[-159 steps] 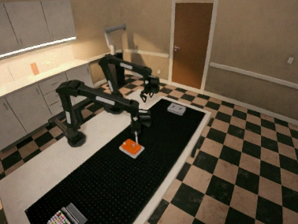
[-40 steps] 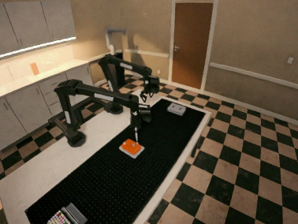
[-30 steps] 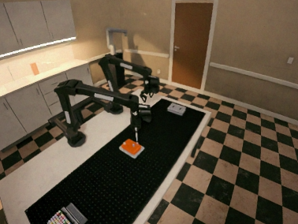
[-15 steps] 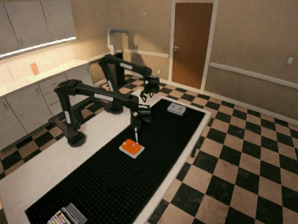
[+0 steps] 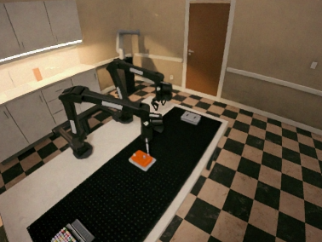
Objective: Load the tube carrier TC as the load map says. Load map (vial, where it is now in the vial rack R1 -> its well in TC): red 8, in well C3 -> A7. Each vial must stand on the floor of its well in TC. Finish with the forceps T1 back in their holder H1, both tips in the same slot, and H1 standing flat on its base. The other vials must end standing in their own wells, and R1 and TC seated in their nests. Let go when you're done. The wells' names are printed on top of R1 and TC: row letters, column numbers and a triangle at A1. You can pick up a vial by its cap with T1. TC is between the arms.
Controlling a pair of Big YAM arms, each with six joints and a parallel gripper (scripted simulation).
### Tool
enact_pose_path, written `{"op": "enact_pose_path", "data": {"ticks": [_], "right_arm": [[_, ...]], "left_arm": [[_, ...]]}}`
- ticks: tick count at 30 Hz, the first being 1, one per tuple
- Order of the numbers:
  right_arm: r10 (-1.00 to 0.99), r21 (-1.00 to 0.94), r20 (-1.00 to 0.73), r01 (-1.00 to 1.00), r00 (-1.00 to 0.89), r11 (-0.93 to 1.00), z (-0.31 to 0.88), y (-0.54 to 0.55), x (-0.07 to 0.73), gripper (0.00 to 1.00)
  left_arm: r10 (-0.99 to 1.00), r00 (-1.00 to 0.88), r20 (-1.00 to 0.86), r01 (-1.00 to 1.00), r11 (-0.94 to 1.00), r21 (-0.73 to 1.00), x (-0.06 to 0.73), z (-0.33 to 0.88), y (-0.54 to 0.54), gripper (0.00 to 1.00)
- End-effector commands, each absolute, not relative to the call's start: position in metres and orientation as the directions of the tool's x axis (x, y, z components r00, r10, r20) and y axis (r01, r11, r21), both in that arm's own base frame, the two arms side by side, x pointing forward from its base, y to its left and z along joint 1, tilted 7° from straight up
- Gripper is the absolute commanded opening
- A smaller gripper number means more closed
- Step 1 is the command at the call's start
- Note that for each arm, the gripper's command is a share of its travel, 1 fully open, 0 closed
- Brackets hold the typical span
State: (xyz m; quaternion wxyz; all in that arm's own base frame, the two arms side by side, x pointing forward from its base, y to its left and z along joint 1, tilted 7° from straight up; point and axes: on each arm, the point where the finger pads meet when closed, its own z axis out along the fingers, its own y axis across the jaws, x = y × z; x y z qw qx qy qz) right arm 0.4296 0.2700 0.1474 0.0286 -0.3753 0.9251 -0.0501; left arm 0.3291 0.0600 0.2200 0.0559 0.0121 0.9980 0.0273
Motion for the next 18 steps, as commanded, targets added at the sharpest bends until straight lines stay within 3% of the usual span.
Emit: {"op": "enact_pose_path", "data": {"ticks": [1, 18], "right_arm": [[-0.697, -0.116, -0.006, -0.692, -0.717, 0.713, 0.1380, 0.2663, 0.4344, 0.07], [-0.697, -0.116, -0.007, -0.692, -0.717, 0.713, 0.1350, 0.2664, 0.4347, 0.07]], "left_arm": [[0.039, -0.989, -0.142, 0.030, 0.998, 0.062, 0.3468, 0.2395, 0.0634, 1.00], [0.039, -0.989, -0.142, 0.030, 0.998, 0.062, 0.3468, 0.2395, 0.0634, 1.00]]}}
